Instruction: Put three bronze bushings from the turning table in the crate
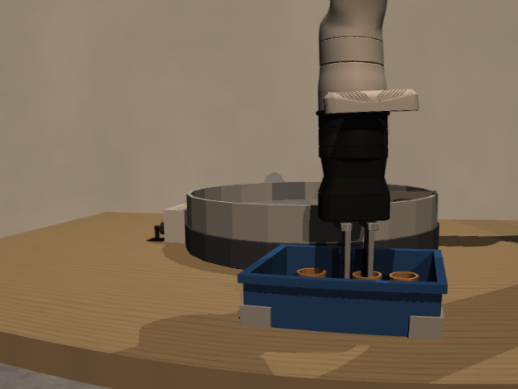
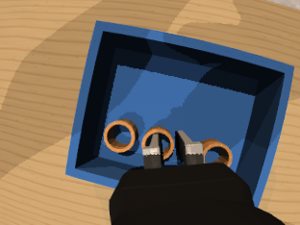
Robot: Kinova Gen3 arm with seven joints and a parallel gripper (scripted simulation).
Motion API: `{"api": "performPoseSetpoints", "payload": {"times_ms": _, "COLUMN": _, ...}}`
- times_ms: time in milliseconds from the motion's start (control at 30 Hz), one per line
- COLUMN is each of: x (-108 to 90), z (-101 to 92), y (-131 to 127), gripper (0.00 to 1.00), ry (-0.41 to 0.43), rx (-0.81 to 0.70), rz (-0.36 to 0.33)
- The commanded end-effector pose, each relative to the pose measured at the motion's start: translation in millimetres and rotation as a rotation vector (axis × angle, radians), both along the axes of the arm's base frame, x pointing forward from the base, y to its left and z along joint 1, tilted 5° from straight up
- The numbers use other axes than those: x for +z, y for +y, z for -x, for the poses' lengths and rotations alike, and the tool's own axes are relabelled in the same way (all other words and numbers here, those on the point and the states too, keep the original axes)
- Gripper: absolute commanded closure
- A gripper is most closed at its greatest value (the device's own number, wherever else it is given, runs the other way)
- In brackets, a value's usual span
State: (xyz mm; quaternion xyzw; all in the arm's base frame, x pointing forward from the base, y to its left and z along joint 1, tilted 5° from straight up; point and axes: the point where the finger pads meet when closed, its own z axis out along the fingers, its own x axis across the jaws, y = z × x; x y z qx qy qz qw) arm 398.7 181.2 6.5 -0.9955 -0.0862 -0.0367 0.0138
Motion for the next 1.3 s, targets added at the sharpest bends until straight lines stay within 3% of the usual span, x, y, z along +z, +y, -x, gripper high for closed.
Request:
{"api": "performPoseSetpoints", "payload": {"times_ms": 0, "x": 1.1, "z": -0.7, "y": 0, "gripper": 0.58, "ry": -0.002, "rx": 0.000, "rz": -0.001}}
{"api": "performPoseSetpoints", "payload": {"times_ms": 1267, "x": 12.4, "z": 0.1, "y": 0, "gripper": 0.58, "ry": -0.002, "rx": 0.000, "rz": -0.001}}
